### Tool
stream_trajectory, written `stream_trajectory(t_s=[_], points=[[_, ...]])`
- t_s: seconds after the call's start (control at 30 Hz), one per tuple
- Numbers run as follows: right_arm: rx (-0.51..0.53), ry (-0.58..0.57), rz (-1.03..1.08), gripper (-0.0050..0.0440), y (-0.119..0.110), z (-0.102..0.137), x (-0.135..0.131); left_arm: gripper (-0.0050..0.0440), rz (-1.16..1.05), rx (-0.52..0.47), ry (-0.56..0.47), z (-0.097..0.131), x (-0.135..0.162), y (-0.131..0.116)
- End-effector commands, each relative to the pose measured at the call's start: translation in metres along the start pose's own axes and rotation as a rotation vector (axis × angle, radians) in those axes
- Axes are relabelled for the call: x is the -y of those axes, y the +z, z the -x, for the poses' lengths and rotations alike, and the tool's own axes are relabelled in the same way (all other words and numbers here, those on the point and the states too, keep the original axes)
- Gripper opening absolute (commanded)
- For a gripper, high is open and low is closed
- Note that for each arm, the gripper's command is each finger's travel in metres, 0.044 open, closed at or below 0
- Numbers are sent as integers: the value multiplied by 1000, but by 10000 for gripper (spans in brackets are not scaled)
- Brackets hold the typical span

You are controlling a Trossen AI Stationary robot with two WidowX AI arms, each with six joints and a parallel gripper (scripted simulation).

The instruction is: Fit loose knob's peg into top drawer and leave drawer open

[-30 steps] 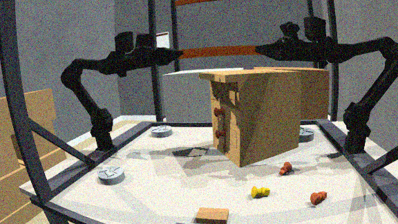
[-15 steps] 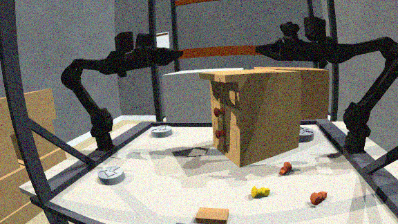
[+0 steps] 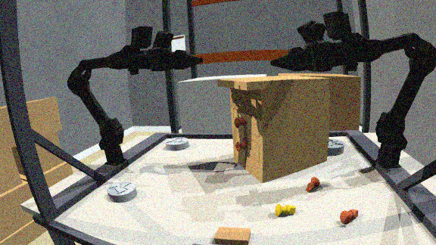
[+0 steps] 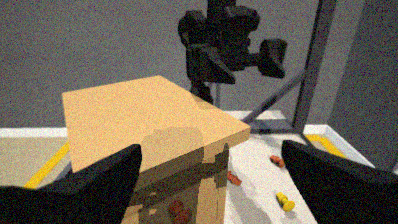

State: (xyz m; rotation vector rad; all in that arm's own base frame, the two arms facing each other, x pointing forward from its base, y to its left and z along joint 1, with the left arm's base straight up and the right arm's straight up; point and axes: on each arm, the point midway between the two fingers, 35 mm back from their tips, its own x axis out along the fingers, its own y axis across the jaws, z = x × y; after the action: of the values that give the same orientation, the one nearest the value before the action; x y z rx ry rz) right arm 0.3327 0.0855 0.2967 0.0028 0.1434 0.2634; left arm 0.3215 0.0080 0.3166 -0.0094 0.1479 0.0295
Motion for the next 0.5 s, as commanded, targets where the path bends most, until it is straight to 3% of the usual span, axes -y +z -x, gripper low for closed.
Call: stream_trajectory(t_s=[0.0, 0.4, 0.47], points=[[-44, 87, -1, 400, 4, -6, -28, 400, 8, -37, 22, 1, -5, 17], [-404, 37, -42, 400, -65, -3, -38, 400, 19, -245, 58, -7, -15, 19], [-404, 37, -42, 400, -65, -3, -38, 400, 19, -245, 58, -7, -15, 19]])
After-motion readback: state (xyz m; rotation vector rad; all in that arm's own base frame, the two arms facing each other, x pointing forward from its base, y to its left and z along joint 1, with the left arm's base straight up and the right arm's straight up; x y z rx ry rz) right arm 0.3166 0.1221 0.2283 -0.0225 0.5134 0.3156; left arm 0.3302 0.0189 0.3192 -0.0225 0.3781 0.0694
